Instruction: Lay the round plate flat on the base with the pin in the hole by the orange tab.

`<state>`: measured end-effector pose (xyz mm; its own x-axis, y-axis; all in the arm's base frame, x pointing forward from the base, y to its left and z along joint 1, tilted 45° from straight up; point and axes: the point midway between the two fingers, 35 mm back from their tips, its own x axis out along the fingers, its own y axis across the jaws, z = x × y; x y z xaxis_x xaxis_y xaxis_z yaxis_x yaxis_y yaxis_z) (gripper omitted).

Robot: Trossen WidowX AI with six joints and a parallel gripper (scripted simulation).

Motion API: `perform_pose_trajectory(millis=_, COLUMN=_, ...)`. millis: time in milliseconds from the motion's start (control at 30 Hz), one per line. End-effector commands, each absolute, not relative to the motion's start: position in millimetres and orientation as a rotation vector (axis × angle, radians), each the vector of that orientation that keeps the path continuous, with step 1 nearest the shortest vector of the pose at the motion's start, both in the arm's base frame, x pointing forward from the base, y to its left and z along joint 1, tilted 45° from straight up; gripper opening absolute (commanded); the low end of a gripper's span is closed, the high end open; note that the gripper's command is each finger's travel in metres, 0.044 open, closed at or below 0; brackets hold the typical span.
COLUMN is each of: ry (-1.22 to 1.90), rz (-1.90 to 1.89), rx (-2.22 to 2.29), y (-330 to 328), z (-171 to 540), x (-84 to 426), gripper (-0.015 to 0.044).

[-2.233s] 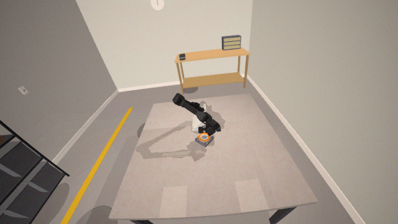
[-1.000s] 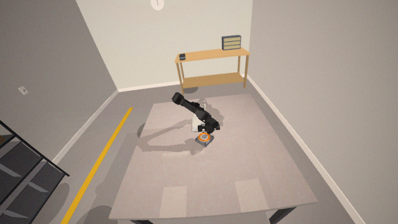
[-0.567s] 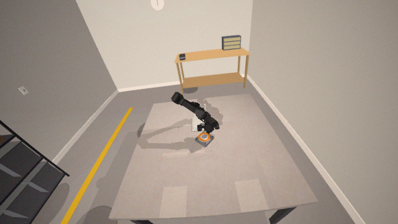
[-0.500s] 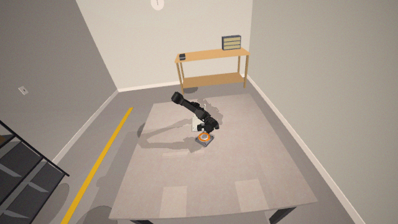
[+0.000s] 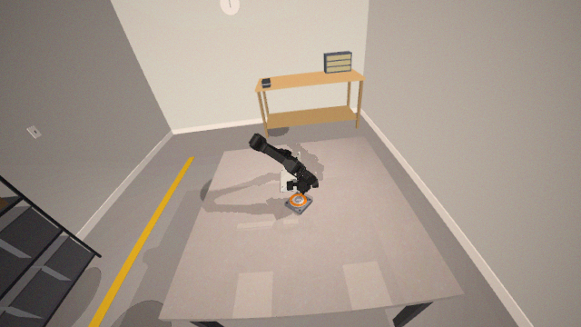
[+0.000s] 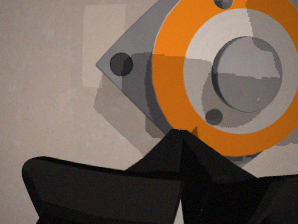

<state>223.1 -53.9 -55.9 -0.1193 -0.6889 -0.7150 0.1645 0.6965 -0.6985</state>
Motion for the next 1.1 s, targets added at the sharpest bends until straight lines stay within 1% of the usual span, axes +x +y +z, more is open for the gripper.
perform_pose_trajectory(millis=0, ry=1.542, rz=-0.773, rx=-0.459, y=-59, z=-54, x=216, gripper=0.0)
perform_pose_trajectory(millis=1067, ry=1.543, rz=-0.774, rx=-0.46, y=-72, z=-33, x=204, gripper=0.0)
